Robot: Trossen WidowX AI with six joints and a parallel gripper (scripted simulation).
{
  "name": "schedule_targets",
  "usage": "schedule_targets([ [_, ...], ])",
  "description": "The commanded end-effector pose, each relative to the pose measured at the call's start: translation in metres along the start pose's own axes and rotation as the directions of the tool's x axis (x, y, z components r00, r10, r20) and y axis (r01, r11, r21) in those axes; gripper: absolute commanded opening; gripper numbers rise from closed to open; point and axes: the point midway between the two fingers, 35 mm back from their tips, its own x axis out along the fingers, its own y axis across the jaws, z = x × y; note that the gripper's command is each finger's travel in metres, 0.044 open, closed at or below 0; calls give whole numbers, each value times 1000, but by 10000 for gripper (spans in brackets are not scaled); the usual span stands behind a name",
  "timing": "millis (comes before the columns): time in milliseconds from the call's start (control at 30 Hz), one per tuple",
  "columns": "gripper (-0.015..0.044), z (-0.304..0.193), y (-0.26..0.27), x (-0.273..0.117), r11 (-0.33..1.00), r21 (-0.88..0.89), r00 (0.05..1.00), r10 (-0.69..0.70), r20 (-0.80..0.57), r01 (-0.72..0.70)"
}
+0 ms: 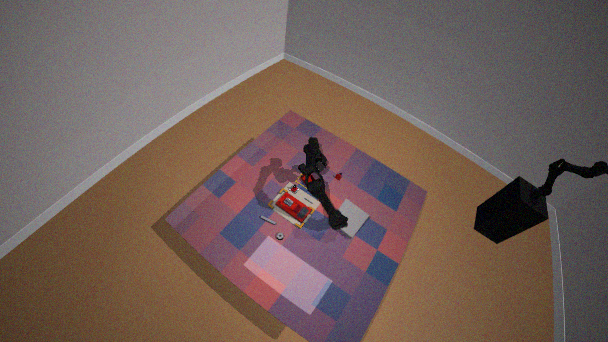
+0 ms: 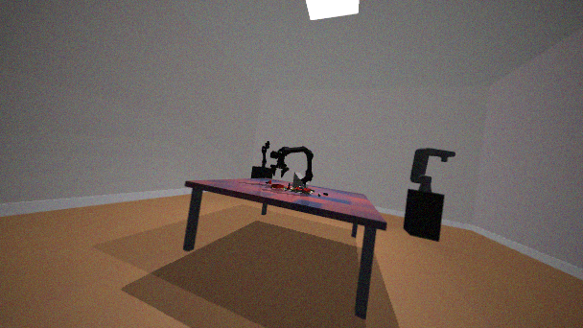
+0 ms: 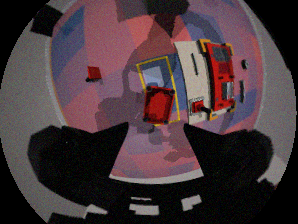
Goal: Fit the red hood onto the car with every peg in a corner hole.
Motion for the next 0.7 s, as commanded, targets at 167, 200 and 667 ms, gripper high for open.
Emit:
schedule_targets([
  [167, 440, -7, 26, 31, 766, -613, 975, 82, -207, -195],
  [200, 440, -7, 28, 33, 701, -674, 967, 92, -236, -231],
  [667, 440, 3, 29, 43, -539, -698, 771, 134, -623, -471],
])
